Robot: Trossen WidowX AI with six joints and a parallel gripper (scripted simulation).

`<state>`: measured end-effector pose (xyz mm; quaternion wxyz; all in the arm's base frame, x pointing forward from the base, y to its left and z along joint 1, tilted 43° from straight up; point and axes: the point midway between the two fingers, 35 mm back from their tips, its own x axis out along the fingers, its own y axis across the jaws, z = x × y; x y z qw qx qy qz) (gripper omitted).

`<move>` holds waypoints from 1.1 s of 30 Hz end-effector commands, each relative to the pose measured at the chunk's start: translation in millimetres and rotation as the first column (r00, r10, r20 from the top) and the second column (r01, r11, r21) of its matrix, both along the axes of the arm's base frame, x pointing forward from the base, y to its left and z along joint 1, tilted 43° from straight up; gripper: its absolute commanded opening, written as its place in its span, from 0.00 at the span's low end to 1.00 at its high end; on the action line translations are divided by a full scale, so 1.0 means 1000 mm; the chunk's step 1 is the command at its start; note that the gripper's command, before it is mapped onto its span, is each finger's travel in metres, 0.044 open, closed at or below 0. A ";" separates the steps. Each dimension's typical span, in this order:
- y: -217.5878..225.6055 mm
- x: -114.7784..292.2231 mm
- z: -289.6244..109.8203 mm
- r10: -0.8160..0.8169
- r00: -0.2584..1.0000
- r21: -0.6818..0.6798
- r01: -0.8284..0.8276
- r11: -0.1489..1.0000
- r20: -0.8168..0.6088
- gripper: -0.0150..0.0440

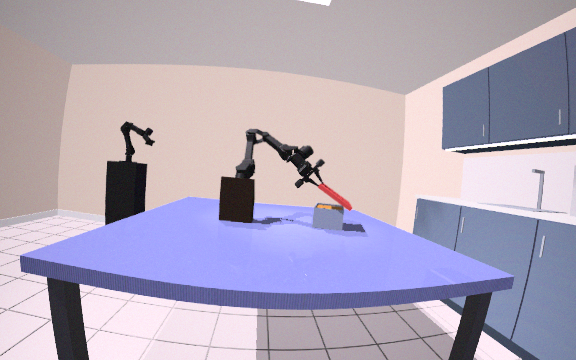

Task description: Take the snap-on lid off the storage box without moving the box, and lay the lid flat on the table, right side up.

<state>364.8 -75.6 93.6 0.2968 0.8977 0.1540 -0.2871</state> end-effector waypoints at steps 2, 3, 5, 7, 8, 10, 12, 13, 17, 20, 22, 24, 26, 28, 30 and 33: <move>-0.008 0.001 0.013 -0.003 1.000 -0.010 0.003 1.000 0.018 0.25; -0.009 0.000 0.014 -0.003 1.000 -0.010 0.003 1.000 0.018 0.25; -0.011 0.000 0.015 -0.003 1.000 -0.010 0.003 1.000 0.018 0.25; -0.013 -0.001 0.017 -0.003 1.000 -0.010 0.003 1.000 0.018 0.25; -0.013 -0.001 0.018 -0.003 1.000 -0.010 0.003 1.000 0.018 0.25; -0.015 -0.001 0.020 -0.003 1.000 -0.010 0.003 1.000 0.018 0.25; -0.017 -0.002 0.022 -0.003 1.000 -0.010 0.003 1.000 0.018 0.25; -0.018 -0.002 0.023 -0.003 1.000 -0.010 0.003 1.000 0.018 0.25; -0.021 -0.003 0.027 -0.003 1.000 -0.011 0.003 1.000 0.017 0.25; -0.024 -0.004 0.030 -0.003 1.000 -0.011 0.003 1.000 0.017 0.25; -0.025 -0.004 0.032 -0.003 1.000 -0.011 0.003 1.000 0.017 0.25; -0.027 -0.004 0.034 -0.003 1.000 -0.011 0.003 1.000 0.017 0.25; -0.029 -0.005 0.035 -0.003 1.000 -0.011 0.003 1.000 0.017 0.25; -0.031 -0.005 0.037 -0.003 1.000 -0.011 0.003 1.000 0.017 0.25; -0.032 -0.006 0.039 -0.003 1.000 -0.011 0.003 1.000 0.017 0.25; -0.032 -0.006 0.039 -0.003 1.000 -0.011 0.003 1.000 0.017 0.25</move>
